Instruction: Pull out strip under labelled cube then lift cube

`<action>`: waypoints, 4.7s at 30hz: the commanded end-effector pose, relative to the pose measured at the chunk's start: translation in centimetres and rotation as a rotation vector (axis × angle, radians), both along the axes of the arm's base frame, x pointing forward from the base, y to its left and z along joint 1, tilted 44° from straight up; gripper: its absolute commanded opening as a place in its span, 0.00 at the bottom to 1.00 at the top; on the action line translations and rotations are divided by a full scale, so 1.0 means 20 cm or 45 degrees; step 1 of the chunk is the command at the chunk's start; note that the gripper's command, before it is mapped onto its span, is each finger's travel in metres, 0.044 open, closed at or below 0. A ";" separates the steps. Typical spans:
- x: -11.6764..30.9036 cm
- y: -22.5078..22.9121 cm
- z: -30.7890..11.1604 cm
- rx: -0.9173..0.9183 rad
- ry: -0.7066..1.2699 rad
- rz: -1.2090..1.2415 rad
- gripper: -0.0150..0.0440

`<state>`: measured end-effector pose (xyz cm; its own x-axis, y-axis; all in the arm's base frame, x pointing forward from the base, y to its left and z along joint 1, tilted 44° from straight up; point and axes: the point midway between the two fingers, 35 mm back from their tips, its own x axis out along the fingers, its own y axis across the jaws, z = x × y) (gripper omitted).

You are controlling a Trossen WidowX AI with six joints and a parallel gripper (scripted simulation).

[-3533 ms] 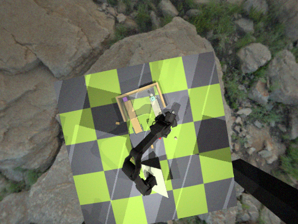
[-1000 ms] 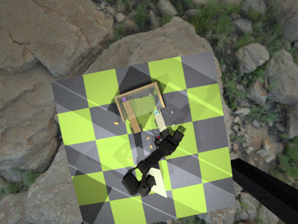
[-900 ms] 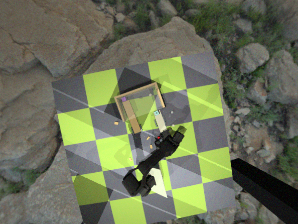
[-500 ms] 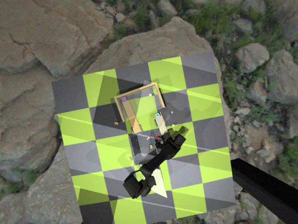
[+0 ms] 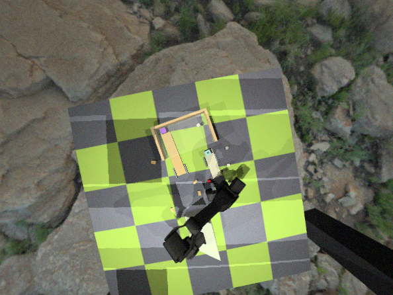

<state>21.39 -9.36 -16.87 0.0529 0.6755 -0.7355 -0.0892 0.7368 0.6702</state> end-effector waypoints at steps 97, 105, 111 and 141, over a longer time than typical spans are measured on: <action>0.99 -0.14 0.35 0.005 -0.082 0.129 1.00; 1.05 -0.12 0.34 0.005 -0.083 0.129 0.82; 1.05 -0.08 0.30 0.005 -0.083 0.128 0.68; 1.06 0.06 0.15 0.008 -0.084 0.129 0.68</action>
